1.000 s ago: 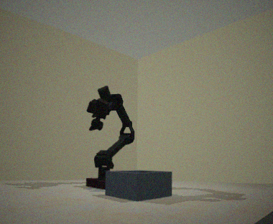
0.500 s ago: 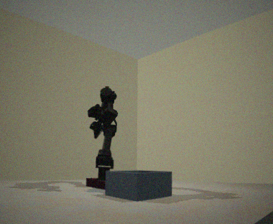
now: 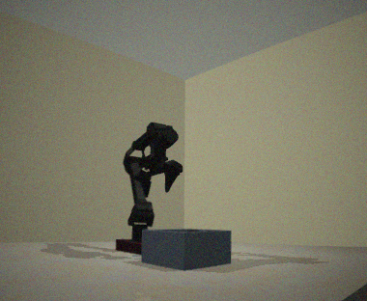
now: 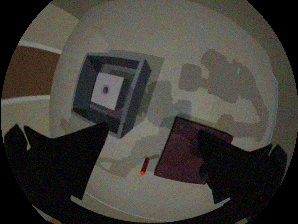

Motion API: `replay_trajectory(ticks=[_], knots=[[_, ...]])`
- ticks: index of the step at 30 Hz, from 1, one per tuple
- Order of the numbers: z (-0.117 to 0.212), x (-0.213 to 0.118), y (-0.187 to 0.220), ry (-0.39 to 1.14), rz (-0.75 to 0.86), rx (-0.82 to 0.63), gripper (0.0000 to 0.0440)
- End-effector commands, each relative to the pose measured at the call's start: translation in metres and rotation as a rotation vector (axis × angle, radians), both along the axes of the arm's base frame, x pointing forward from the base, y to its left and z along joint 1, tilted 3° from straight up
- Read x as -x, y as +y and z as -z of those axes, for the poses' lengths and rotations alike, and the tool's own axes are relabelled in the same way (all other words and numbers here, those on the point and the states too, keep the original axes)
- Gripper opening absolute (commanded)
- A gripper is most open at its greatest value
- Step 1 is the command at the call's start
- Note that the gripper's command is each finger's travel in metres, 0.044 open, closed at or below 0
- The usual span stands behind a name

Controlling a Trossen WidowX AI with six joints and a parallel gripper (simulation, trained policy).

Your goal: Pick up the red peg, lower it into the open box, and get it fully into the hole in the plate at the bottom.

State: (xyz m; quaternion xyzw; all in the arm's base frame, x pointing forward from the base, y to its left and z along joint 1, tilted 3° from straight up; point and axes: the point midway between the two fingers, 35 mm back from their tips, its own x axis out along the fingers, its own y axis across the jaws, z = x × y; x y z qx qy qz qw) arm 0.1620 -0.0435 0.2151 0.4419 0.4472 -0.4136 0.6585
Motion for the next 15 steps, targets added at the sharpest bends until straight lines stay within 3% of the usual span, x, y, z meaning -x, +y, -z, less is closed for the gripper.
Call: replay_trajectory(ticks=[1,15], knots=[[0.011,-0.007,0.015,0.054,-0.06,-0.011,0.044],[0.053,-0.016,0.091,0.238,-0.288,-0.037,0.044]])
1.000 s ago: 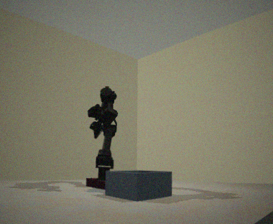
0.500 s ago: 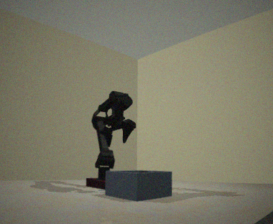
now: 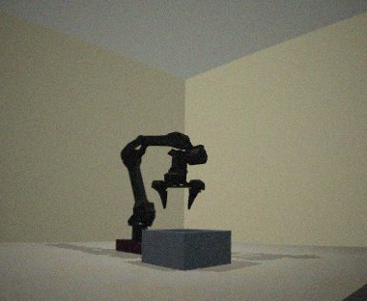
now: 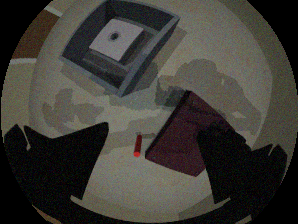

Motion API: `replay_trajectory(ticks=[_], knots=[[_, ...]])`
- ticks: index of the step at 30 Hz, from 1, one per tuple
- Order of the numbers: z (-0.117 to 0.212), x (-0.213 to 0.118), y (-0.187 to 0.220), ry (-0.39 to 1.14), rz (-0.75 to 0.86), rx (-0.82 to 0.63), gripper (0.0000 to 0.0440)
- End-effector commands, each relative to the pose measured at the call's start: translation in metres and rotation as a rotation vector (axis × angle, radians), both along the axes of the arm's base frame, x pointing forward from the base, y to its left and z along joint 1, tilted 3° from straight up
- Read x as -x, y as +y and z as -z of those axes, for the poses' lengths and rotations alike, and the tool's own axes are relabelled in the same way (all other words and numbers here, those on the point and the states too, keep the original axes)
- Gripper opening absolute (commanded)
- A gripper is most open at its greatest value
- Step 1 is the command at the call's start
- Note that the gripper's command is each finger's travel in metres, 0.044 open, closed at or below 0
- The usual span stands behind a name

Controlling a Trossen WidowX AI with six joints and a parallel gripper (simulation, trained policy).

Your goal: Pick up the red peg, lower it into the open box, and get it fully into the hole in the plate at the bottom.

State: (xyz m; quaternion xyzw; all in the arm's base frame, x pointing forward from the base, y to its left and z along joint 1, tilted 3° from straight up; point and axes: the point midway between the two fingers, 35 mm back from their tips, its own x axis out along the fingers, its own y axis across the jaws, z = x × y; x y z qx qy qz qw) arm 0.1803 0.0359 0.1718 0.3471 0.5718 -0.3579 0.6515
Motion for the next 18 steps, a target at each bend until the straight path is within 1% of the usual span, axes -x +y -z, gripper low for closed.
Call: replay_trajectory(ticks=[1,9,18], knots=[[0.013,0.003,0.016,0.049,-0.038,0.0,0.044],[0.043,0.01,0.054,0.112,-0.127,0.007,0.044],[0.079,0.015,0.082,0.117,-0.198,0.02,0.044]])
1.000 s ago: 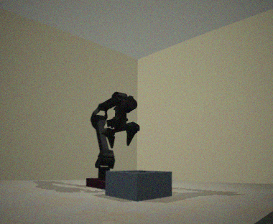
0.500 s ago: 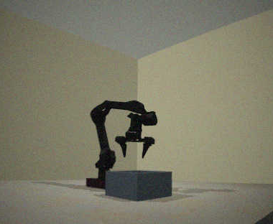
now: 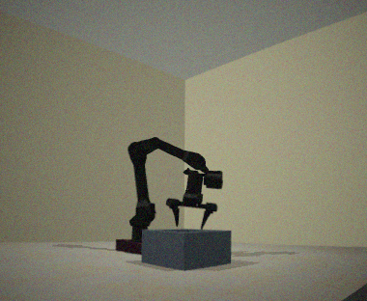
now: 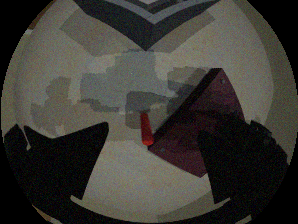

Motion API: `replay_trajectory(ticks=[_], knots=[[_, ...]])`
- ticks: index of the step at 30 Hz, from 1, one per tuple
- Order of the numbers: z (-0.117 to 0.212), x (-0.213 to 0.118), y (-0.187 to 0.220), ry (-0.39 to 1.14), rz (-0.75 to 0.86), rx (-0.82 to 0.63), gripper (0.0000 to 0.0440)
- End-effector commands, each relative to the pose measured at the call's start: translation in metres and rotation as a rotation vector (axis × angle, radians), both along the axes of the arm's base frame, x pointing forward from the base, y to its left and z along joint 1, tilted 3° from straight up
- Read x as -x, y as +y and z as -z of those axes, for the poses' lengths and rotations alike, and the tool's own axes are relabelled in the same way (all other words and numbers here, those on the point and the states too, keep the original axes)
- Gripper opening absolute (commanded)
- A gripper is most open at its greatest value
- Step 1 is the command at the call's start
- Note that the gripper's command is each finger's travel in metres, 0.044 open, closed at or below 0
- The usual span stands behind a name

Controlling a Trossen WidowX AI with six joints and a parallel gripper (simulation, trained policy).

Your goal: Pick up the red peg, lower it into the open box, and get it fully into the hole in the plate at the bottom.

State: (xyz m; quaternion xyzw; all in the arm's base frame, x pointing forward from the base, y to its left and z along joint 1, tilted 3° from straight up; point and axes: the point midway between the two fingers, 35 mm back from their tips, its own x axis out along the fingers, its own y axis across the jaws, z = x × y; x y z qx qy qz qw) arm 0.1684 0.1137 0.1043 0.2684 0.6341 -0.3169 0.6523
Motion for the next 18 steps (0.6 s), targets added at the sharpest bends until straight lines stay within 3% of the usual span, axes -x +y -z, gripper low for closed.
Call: replay_trajectory(ticks=[1,13,15,18], knots=[[0.016,0.003,0.006,0.005,-0.017,0.01,0.044],[0.065,0.002,0.019,-0.039,-0.093,0.026,0.0433],[0.071,0.003,0.019,-0.034,-0.108,0.03,0.0403],[0.08,0.005,0.018,-0.019,-0.121,0.037,0.0325]])
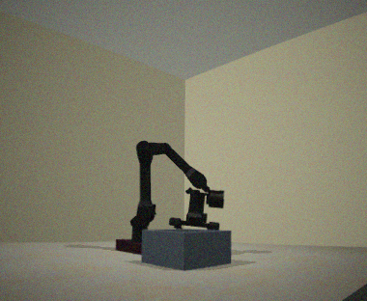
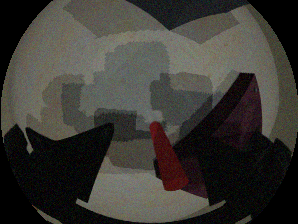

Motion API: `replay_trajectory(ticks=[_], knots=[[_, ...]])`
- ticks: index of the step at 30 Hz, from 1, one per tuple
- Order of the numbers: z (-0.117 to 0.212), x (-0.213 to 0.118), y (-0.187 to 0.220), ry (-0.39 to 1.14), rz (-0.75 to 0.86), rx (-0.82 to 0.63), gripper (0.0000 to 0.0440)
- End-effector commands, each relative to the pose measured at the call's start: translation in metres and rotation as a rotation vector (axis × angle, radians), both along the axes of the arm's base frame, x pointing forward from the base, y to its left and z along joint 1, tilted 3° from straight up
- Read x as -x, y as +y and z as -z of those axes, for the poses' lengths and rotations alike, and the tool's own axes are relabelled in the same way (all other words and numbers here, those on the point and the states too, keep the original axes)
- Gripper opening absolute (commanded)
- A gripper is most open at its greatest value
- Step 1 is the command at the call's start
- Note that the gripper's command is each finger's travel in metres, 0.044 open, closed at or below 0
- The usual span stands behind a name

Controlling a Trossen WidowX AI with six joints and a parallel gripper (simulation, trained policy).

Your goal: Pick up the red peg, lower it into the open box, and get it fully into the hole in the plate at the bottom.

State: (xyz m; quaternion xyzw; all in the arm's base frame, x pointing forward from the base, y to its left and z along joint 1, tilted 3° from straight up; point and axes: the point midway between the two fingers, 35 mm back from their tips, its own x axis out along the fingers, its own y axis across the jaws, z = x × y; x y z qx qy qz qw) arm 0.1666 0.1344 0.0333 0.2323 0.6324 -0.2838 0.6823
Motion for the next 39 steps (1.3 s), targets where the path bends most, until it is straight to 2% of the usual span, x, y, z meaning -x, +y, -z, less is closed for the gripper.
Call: replay_trajectory(ticks=[1,10,13,26,33,39], knots=[[0.011,0.004,-0.003,0.021,-0.015,0.02,0.0299],[0.02,0.006,-0.007,0.067,-0.018,0.057,0.0063],[0.021,0.007,-0.007,0.08,-0.022,0.073,0.0002],[-0.041,-0.023,-0.015,-0.043,-0.042,0.108,0.0],[-0.076,-0.041,-0.025,-0.112,0.013,0.117,0.0],[-0.091,-0.059,-0.041,-0.164,0.088,0.132,0.0]])
